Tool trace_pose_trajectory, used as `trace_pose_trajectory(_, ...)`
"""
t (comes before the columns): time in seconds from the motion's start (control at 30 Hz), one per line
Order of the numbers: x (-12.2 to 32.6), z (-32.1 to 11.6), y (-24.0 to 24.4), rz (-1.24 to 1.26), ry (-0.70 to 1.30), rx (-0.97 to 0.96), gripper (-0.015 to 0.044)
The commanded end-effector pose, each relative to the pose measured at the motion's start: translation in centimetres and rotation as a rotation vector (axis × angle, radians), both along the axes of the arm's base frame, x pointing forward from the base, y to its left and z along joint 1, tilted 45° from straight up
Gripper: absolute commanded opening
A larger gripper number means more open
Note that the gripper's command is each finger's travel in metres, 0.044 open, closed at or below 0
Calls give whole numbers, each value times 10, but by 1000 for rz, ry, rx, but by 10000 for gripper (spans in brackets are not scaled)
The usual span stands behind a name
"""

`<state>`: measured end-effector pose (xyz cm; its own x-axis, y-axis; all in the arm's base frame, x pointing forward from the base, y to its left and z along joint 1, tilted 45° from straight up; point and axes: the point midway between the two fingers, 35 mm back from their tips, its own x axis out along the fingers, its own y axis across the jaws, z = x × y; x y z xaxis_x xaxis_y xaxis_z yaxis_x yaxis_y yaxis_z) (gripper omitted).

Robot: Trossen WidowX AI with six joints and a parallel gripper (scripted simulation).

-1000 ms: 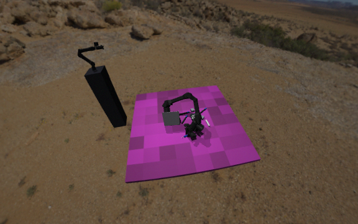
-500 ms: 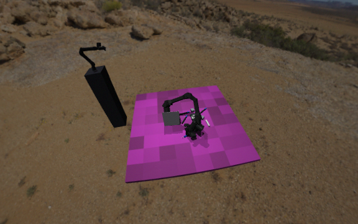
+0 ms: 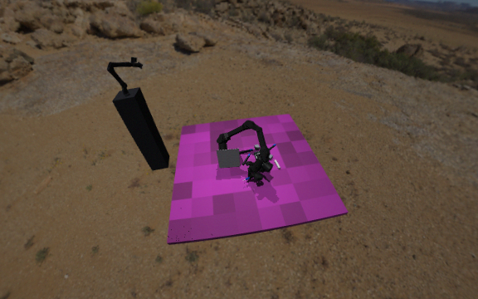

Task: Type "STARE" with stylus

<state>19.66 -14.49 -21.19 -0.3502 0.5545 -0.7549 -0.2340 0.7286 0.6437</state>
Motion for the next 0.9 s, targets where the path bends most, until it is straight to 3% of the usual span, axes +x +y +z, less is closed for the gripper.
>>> trace_pose_trajectory(0.0,-1,5,-5,10,0,-1,0)
trace_pose_trajectory(0.87,64,56,12,-284,-106,-468,0)
